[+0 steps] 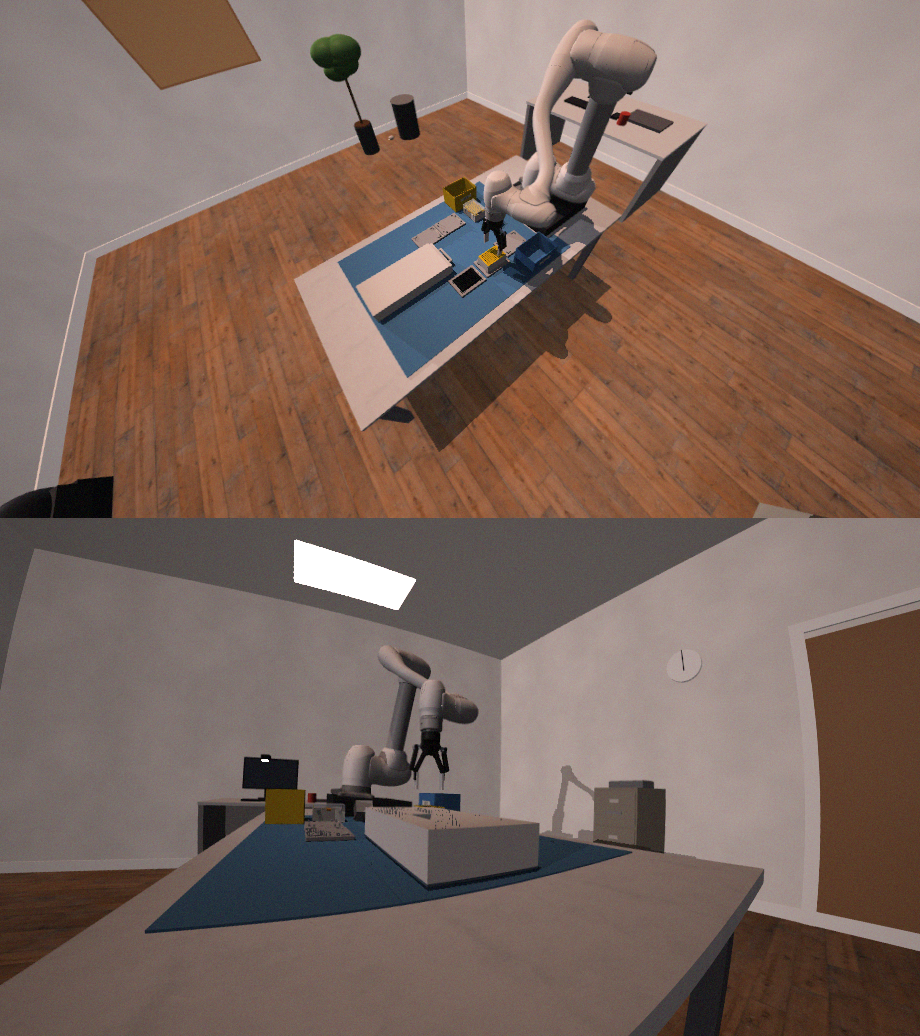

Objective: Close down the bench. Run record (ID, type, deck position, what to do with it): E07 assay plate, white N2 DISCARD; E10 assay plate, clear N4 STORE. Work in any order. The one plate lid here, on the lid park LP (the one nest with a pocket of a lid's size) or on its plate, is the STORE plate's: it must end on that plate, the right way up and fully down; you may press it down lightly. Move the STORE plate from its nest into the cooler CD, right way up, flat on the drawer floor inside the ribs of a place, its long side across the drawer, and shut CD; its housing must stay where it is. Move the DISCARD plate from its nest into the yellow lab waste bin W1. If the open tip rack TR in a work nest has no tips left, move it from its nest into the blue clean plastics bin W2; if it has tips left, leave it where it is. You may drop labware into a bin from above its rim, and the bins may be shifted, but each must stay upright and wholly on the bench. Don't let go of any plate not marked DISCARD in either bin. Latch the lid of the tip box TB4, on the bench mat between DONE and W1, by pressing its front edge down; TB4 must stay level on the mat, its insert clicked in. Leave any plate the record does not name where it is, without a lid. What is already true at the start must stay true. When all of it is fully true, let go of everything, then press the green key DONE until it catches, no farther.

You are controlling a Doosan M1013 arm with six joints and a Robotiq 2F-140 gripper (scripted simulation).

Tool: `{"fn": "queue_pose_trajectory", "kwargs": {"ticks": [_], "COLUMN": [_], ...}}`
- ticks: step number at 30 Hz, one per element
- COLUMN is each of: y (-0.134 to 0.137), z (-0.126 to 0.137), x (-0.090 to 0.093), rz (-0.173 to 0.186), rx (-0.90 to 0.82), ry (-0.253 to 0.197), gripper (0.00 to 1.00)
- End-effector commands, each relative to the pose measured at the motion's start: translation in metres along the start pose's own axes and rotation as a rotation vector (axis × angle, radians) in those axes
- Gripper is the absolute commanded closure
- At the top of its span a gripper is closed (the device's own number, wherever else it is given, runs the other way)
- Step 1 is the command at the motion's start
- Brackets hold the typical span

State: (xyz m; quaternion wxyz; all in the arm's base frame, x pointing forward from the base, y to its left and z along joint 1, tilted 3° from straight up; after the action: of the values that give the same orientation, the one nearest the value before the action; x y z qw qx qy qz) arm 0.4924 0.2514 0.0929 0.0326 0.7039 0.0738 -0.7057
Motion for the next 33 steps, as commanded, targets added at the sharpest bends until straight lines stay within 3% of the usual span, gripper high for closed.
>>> {"fn": "queue_pose_trajectory", "kwargs": {"ticks": [1,33], "y": [0.0,0.0], "z": [0.0,0.0], "x": [0.004,0.042], "rz": [0.0,0.0], "rx": [0.0,0.0], "ry": [0.0,0.0], "gripper": [0.34,0.34]}}
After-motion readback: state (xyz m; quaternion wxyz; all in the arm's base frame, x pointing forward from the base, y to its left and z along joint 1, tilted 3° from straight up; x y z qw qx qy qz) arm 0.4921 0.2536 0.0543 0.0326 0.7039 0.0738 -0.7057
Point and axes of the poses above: the point where the finger pads meet when closed, its own x axis out along the fingers, its own y axis across the jaws, z = x × y, the point moved 1 cm from there along -x, back along the fingers, and after that the axes turned 3 degrees about -x, right-handed, at the moved point
